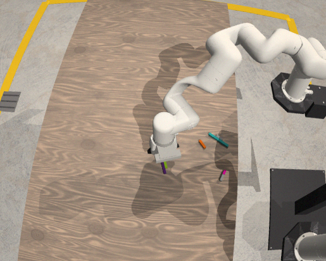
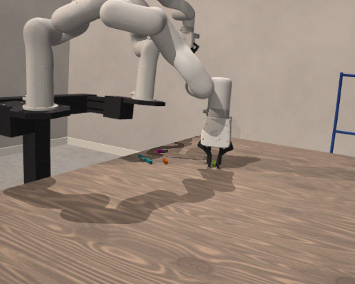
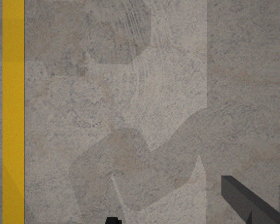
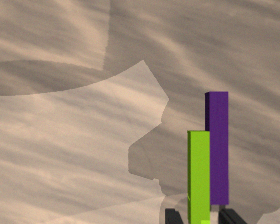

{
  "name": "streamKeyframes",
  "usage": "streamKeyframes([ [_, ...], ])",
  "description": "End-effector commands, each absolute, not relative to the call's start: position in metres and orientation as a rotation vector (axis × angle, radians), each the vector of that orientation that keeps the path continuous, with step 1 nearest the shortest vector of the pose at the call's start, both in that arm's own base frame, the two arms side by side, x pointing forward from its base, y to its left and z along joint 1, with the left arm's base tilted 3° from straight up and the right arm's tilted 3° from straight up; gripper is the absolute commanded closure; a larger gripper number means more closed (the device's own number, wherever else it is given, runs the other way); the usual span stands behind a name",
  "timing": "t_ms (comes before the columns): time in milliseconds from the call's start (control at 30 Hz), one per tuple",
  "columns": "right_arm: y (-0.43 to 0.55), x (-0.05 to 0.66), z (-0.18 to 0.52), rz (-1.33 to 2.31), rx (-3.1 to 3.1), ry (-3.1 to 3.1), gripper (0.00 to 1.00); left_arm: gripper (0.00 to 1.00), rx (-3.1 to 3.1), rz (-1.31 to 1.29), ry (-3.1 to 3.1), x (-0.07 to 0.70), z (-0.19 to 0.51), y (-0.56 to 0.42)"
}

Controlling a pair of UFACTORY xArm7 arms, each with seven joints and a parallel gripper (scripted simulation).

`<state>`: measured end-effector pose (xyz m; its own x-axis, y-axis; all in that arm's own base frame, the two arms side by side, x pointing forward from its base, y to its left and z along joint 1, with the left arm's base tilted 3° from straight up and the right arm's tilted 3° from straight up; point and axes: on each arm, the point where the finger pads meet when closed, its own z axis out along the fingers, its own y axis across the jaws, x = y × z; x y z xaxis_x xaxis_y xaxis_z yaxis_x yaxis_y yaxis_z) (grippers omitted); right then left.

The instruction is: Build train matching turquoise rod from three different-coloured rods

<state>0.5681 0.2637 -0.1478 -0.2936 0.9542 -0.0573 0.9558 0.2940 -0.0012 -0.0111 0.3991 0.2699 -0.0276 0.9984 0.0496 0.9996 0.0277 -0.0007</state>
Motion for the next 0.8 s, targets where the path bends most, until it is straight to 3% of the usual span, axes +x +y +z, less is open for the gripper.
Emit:
streamKeyframes([
  [0, 0.2648, 0.5699, -0.1457, -0.048, 1.838, 2.489, 0.74, 0.00, -2.163, -0.059, -2.224, -0.0111, 0.2718, 0.4002],
  [367, 0.2648, 0.5699, -0.1457, -0.048, 1.838, 2.489, 0.74, 0.00, -2.163, -0.059, -2.224, -0.0111, 0.2718, 0.4002],
  [400, 0.2648, 0.5699, -0.1457, -0.048, 1.838, 2.489, 0.94, 0.00, -2.163, -0.059, -2.224, -0.0111, 0.2718, 0.4002],
  [767, 0.2648, 0.5699, -0.1457, -0.048, 1.838, 2.489, 0.94, 0.00, -2.163, -0.059, -2.224, -0.0111, 0.2718, 0.4002],
])
